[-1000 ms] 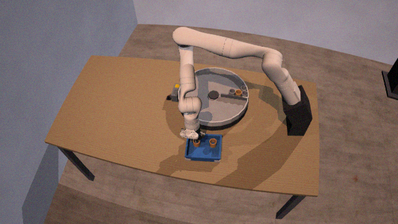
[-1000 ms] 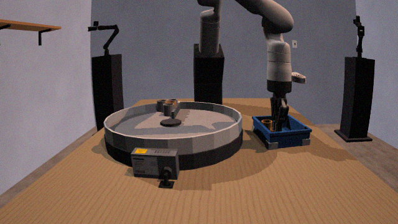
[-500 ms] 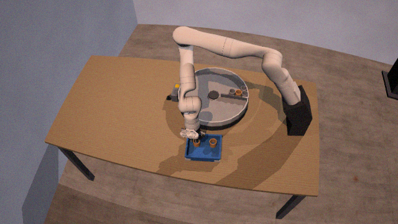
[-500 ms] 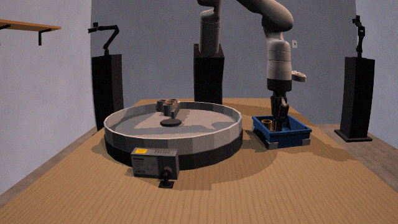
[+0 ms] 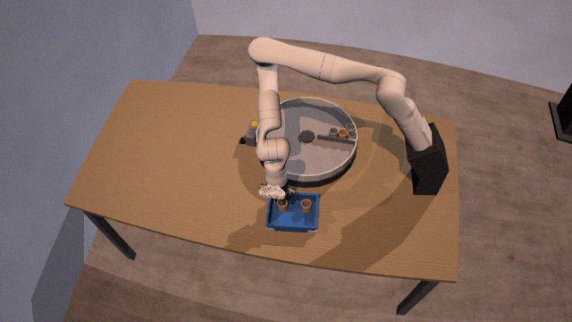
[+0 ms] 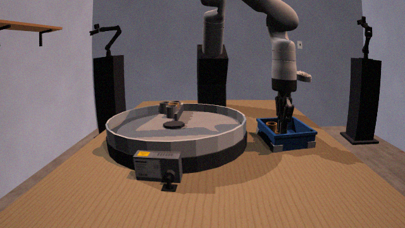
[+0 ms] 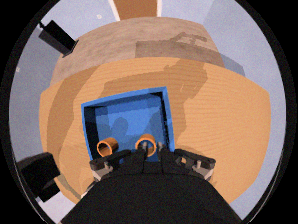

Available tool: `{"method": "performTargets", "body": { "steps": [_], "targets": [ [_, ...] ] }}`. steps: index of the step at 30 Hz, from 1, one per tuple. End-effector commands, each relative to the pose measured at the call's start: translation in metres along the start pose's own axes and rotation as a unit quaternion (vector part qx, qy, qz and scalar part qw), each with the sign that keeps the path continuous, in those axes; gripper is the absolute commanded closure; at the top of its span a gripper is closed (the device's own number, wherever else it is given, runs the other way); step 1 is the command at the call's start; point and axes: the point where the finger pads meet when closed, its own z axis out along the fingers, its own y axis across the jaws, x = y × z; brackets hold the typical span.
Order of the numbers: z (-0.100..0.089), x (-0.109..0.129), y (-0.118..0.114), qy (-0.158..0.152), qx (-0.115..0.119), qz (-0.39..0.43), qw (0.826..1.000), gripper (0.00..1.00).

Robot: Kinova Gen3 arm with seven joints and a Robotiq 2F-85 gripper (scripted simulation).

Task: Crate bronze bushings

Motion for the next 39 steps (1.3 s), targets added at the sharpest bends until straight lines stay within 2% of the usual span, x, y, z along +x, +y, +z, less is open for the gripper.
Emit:
{"method": "performTargets", "body": {
  "steps": [1, 39],
  "targets": [
    [-0.0029, 0.0000, 0.0017, 0.000, -0.002, 0.000, 1.000, 0.81],
    [-0.0127, 0.0002, 0.0011, 0.000, -0.002, -0.001, 1.000, 0.81]
  ]
}}
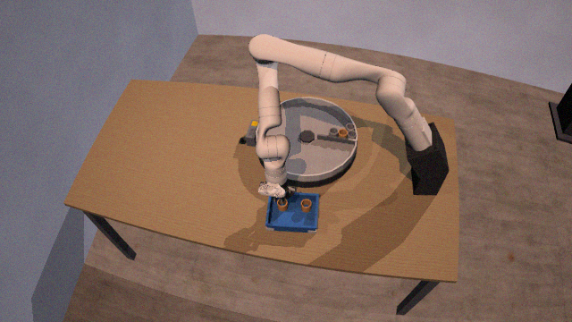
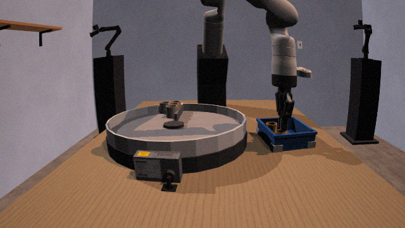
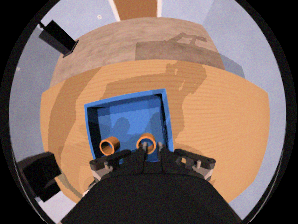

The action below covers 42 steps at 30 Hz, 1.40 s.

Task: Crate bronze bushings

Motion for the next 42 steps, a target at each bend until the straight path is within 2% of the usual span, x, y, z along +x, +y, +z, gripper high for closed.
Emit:
{"method": "performTargets", "body": {
  "steps": [1, 7, 12, 24, 29, 42],
  "targets": [
    [-0.001, 0.000, 0.001, 0.000, -0.001, 0.000, 1.000, 0.81],
    [-0.001, 0.000, 0.001, 0.000, -0.001, 0.000, 1.000, 0.81],
    [-0.050, 0.000, 0.001, 0.000, -0.001, 0.000, 1.000, 0.81],
    [-0.050, 0.000, 0.001, 0.000, -0.001, 0.000, 1.000, 0.81],
    [-0.098, 0.001, 0.000, 0.000, -0.001, 0.000, 1.000, 0.81],
    [-0.098, 0.001, 0.000, 0.001, 0.000, -0.001, 1.000, 0.81]
  ]
}}
